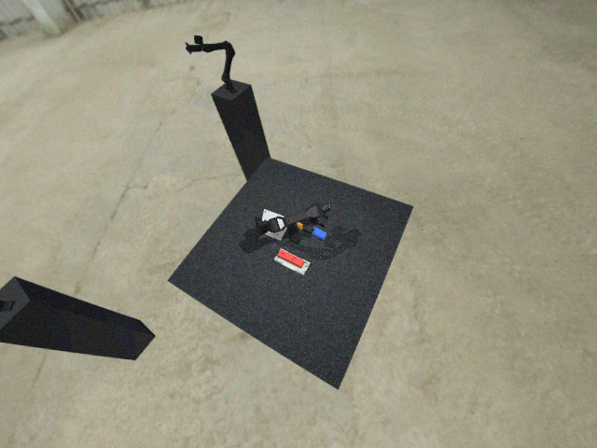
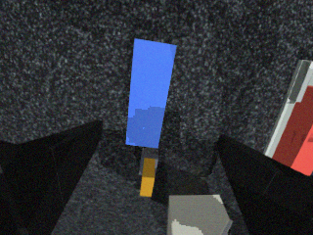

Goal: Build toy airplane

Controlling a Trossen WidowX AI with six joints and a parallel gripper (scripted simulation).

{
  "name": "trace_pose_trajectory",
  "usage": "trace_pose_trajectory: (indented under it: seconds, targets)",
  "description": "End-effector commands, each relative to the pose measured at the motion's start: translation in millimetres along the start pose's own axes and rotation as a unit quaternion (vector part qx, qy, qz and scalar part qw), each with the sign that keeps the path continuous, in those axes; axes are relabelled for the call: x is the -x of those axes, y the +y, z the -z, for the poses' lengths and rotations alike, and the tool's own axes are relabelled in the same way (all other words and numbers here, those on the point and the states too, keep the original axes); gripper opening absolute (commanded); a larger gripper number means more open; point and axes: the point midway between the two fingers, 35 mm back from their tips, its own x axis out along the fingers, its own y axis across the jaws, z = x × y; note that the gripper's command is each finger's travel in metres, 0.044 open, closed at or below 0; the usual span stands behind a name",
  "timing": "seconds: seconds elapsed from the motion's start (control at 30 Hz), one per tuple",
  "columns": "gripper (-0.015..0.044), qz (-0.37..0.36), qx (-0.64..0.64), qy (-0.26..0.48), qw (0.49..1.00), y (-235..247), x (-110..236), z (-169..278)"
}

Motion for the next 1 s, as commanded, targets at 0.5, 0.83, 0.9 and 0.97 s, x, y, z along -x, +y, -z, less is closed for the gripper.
trace_pose_trajectory:
  seconds: [0.5, 0.83, 0.9, 0.97]
  targets:
    - [0.044, -0.001, -0.009, 0.0, 1.0, 14.4, -50.2, 1.1]
    - [0.044, -0.001, -0.009, 0.0, 1.0, 14.6, -69.5, 0.7]
    - [0.044, -0.001, -0.009, 0.0, 1.0, 14.6, -72.8, 0.6]
    - [0.044, -0.001, -0.009, 0.0, 1.0, 14.6, -76.1, 0.6]
